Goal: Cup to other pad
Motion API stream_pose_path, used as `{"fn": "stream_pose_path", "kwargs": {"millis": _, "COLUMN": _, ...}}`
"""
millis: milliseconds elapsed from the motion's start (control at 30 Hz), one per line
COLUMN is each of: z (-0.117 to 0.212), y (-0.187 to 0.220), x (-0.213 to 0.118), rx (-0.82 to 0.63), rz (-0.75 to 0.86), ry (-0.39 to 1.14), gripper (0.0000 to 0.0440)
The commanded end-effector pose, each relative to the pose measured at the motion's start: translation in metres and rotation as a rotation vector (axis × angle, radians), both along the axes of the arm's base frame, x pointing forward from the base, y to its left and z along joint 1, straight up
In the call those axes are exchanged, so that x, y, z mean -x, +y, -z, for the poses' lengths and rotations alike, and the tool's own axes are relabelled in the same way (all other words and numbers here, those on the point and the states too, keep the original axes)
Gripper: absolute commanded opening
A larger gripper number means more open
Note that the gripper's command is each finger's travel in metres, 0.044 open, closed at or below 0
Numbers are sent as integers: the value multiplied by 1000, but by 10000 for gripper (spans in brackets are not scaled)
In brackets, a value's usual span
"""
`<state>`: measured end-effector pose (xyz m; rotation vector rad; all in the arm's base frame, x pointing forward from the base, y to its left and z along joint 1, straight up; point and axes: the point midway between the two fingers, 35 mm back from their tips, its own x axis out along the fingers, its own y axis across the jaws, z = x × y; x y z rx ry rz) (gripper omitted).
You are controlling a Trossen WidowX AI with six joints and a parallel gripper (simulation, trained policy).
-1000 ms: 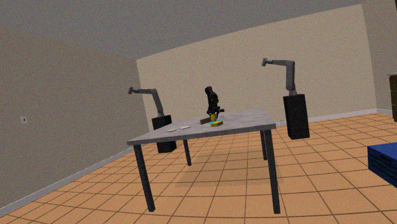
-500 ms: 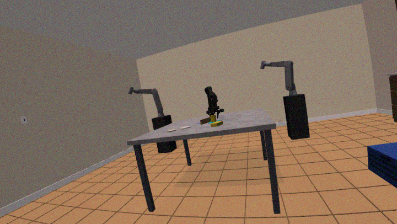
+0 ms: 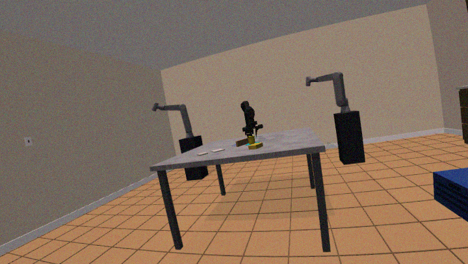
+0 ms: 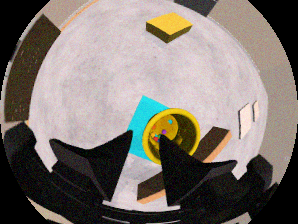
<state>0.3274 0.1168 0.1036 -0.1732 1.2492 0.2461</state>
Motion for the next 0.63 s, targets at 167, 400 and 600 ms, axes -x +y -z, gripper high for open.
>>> {"fn": "stream_pose_path", "kwargs": {"millis": 167, "z": -26, "y": -3, "x": 10, "rx": -47, "rz": 20, "ry": -35, "gripper": 192}}
{"fn": "stream_pose_path", "kwargs": {"millis": 400, "z": -48, "y": -6, "x": 11, "rx": -75, "rz": 37, "ry": -84, "gripper": 277}}
{"fn": "stream_pose_path", "kwargs": {"millis": 600, "z": -67, "y": -11, "x": 8, "rx": -94, "rz": 60, "ry": -124, "gripper": 423}}
